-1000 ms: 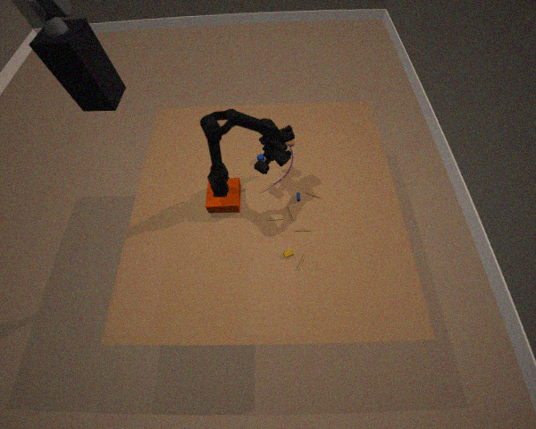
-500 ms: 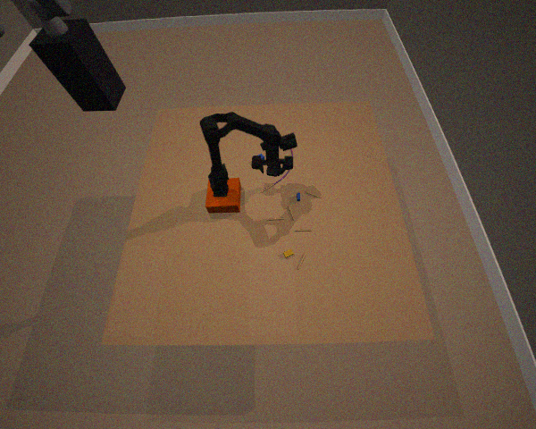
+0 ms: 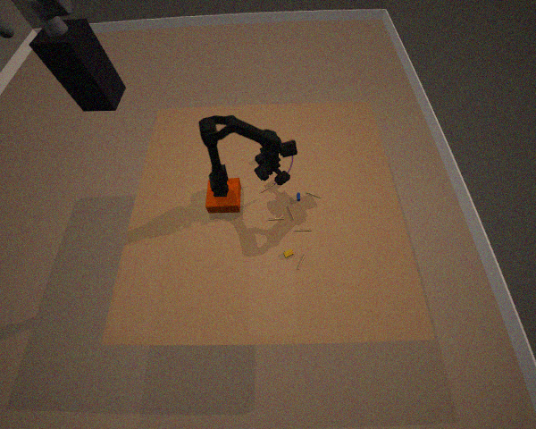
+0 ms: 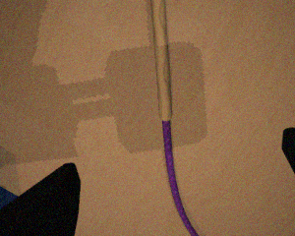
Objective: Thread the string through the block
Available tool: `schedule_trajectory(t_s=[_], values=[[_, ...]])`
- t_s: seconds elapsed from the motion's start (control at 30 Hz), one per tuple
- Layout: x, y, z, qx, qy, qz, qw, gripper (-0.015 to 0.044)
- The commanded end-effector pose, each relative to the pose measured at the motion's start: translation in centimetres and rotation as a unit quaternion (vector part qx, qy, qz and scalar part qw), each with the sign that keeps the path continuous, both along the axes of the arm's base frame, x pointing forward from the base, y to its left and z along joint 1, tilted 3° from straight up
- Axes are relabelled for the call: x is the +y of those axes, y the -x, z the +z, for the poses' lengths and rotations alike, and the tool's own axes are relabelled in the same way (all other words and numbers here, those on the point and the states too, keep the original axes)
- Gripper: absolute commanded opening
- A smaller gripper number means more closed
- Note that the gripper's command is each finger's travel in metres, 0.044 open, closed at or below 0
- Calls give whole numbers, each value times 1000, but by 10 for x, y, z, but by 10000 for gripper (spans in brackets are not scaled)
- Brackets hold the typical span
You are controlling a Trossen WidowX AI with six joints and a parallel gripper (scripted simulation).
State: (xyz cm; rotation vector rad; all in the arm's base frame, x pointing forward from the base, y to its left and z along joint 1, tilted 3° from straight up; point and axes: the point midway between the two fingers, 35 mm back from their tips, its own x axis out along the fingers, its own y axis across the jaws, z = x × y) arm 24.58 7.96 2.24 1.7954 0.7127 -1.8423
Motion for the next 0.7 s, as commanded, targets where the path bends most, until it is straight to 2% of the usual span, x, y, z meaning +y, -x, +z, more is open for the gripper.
schedule_trajectory(t_s=[0.0,0.1,0.5,0.67], values=[[-3,1,0,-1,3,-31,1000,440],[-3,1,0,-1,3,-31,1000,440],[-3,1,0,-1,3,-31,1000,125],[-3,1,0,-1,3,-31,1000,124]])
